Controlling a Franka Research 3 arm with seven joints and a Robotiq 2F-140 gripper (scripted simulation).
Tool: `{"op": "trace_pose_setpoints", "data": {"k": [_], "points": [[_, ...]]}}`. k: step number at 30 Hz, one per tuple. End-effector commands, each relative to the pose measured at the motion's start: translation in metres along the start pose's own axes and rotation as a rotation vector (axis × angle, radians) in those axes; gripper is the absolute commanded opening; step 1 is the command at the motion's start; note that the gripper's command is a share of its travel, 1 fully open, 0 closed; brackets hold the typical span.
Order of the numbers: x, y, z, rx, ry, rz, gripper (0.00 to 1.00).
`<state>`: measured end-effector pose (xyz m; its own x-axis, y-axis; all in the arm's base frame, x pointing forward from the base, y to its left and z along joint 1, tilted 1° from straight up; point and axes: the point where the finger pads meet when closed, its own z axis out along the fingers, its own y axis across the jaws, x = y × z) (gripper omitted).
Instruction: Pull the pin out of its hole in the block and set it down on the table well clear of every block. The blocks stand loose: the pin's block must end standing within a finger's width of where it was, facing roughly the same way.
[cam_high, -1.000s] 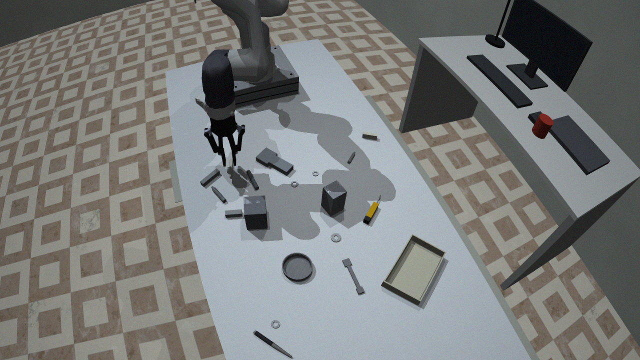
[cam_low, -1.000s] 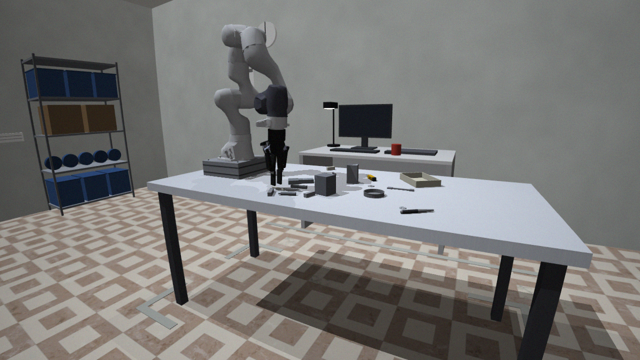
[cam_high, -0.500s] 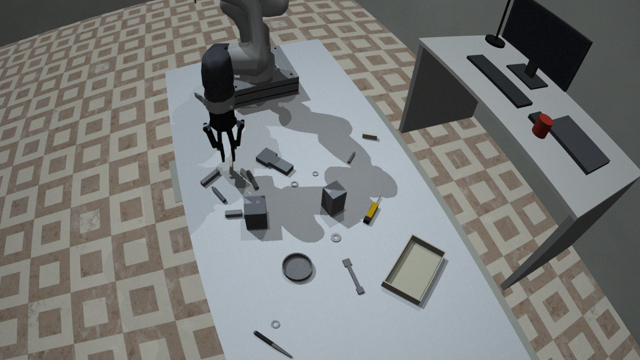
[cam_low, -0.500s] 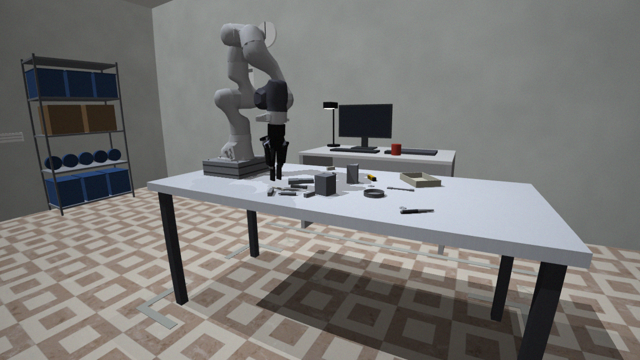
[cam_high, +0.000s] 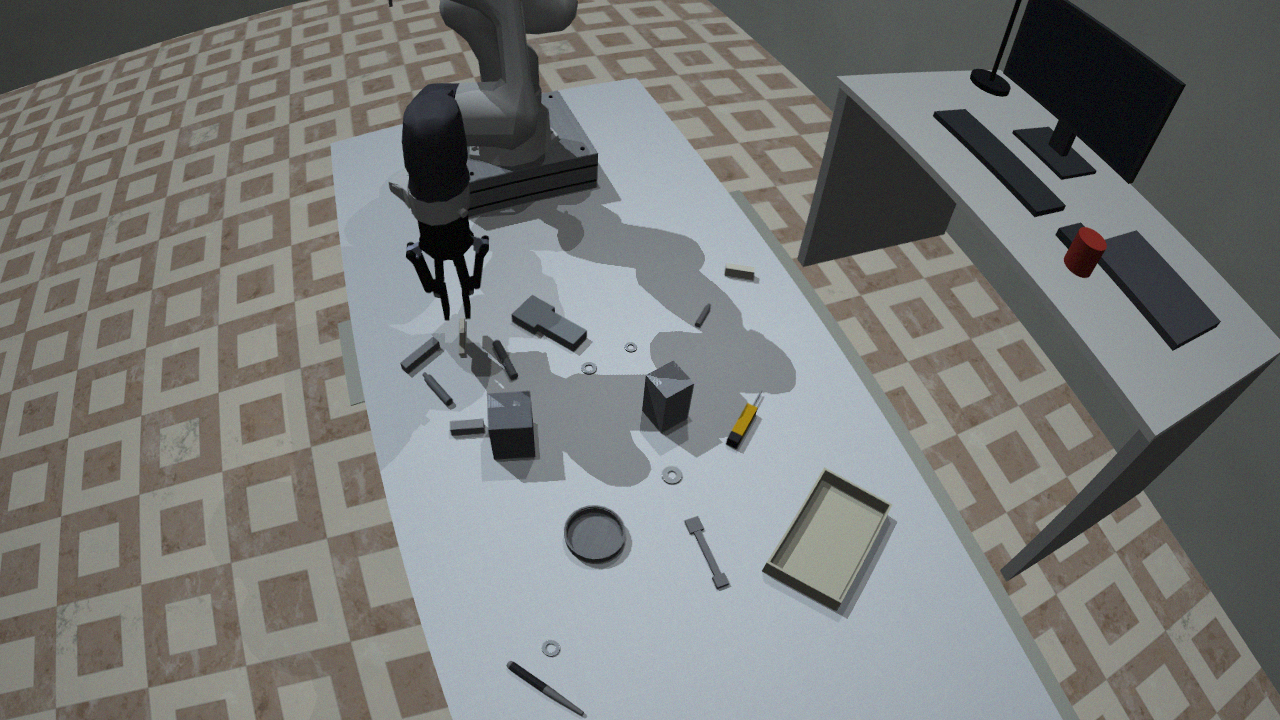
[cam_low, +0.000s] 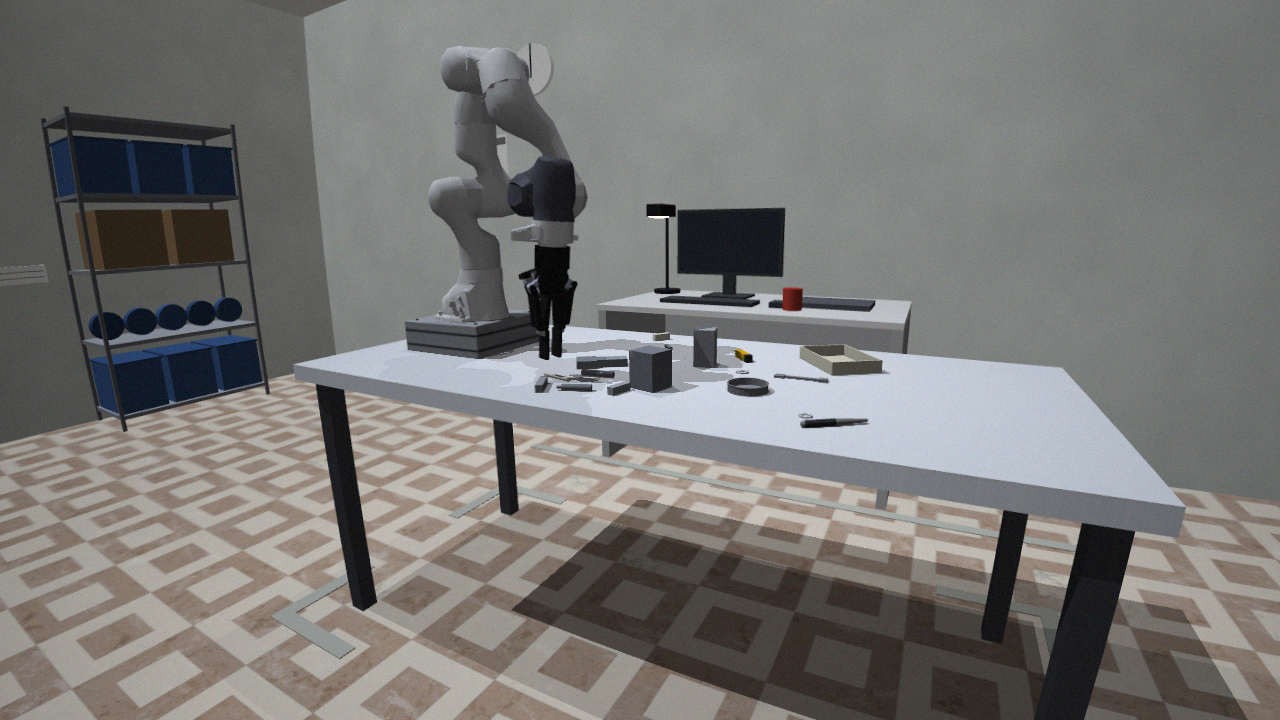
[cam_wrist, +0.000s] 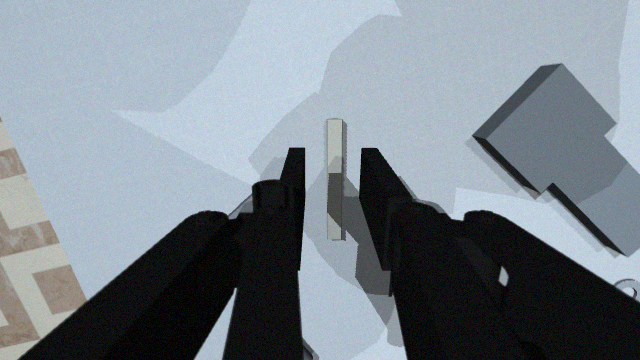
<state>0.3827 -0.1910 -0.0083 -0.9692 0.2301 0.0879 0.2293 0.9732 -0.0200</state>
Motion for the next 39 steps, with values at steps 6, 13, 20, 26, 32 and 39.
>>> {"op": "trace_pose_setpoints", "data": {"k": [6,13,20,26,32,39], "points": [[0.000,0.003,-0.007,-0.009,0.000,-0.006,0.27],[0.000,0.003,-0.008,-0.009,0.000,-0.006,0.27],[0.001,0.002,-0.017,-0.008,0.000,-0.007,0.27],[0.002,0.001,-0.031,-0.006,0.000,-0.009,0.27],[0.003,0.001,-0.032,-0.006,0.000,-0.009,0.27],[0.003,0.001,-0.033,-0.006,0.000,-0.009,0.27]]}}
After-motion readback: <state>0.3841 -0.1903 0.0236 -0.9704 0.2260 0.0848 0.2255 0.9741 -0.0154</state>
